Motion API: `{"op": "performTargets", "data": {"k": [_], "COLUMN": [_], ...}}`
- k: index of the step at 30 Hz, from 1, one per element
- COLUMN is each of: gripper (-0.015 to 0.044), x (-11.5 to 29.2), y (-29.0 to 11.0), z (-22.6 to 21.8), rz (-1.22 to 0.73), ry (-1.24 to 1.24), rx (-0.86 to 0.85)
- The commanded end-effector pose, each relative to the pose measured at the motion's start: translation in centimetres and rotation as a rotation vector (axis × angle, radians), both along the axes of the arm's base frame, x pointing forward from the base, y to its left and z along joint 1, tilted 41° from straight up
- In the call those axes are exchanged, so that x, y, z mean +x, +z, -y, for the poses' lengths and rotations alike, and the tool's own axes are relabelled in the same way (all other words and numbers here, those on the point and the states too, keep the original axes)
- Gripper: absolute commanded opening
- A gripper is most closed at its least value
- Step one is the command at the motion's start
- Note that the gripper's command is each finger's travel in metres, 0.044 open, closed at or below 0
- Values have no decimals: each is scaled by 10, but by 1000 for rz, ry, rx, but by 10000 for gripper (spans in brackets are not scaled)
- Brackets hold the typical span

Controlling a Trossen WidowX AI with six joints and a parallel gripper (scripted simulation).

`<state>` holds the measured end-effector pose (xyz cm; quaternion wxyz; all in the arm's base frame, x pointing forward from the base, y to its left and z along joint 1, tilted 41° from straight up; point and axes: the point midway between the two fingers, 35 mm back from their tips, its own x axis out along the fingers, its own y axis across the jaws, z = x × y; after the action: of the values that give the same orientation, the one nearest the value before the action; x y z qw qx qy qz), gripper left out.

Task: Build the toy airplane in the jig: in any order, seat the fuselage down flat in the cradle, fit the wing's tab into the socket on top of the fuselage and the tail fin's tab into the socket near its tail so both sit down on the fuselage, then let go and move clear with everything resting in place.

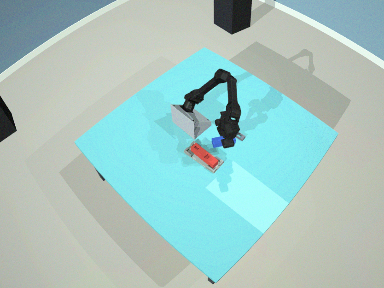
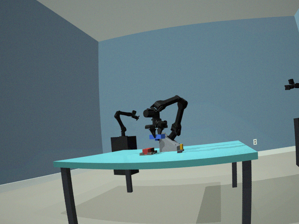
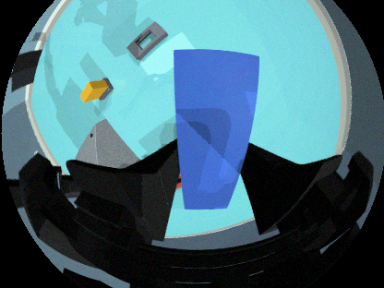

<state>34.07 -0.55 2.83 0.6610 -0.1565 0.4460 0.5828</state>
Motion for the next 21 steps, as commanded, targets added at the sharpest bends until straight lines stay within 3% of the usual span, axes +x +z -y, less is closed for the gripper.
{"op": "performTargets", "data": {"k": [1, 21], "gripper": [0, 0], "x": [-2, -15], "y": [-10, -60], "z": [9, 47], "rz": [35, 255], "ry": [49, 320], "rx": [1, 40]}}
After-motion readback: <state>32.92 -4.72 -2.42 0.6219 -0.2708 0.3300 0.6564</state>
